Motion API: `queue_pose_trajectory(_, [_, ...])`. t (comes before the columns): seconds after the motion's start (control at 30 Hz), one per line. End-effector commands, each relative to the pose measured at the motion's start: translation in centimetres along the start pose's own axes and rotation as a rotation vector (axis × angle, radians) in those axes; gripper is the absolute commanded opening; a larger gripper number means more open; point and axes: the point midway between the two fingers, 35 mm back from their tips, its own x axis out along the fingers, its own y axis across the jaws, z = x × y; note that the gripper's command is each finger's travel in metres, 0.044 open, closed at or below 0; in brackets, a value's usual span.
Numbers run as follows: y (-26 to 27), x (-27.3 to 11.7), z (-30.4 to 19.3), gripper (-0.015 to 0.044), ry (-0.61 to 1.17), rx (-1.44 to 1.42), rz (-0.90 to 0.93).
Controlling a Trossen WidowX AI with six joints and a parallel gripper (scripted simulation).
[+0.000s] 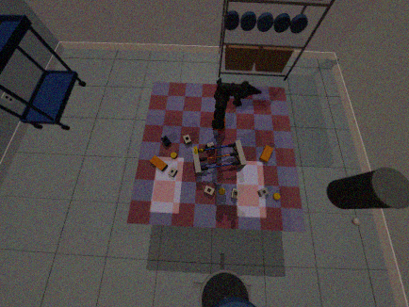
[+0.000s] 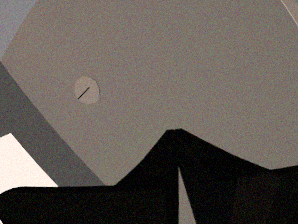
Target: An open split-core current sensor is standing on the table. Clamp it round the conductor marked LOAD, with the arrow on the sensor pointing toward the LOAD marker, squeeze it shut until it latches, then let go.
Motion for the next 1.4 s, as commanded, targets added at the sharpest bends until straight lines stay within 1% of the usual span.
queue_pose_trajectory(0.0, [0.1,-0.1,0.0,0.0026,-0.005,-0.006,0.008])
queue_pose_trajectory(0.07, [0.5,-1.2,-0.4,0.0079,-0.045,-0.059,0.074])
queue_pose_trajectory(0.3, [1.6,-5.6,-3.2,0.0263,-0.266,-0.370,0.370])
queue_pose_trajectory(0.43, [1.1,-6.9,-5.2,0.0367,-0.379,-0.539,0.496])
queue_pose_trajectory(0.53, [0.5,-7.1,-6.3,0.0440,-0.450,-0.654,0.559])
queue_pose_trajectory(0.73, [-1.1,-6.3,-8.0,0.0440,-0.638,-0.963,0.635])
queue_pose_trajectory(0.97, [-3.3,-3.3,-7.5,0.0440,-0.858,-1.325,0.607])
queue_pose_trajectory(1.17, [-4.8,-0.5,-4.1,0.0440,-1.028,-1.597,0.483])
queue_pose_trajectory(1.37, [-6.0,1.3,1.7,0.0440,-1.176,-1.815,0.267])
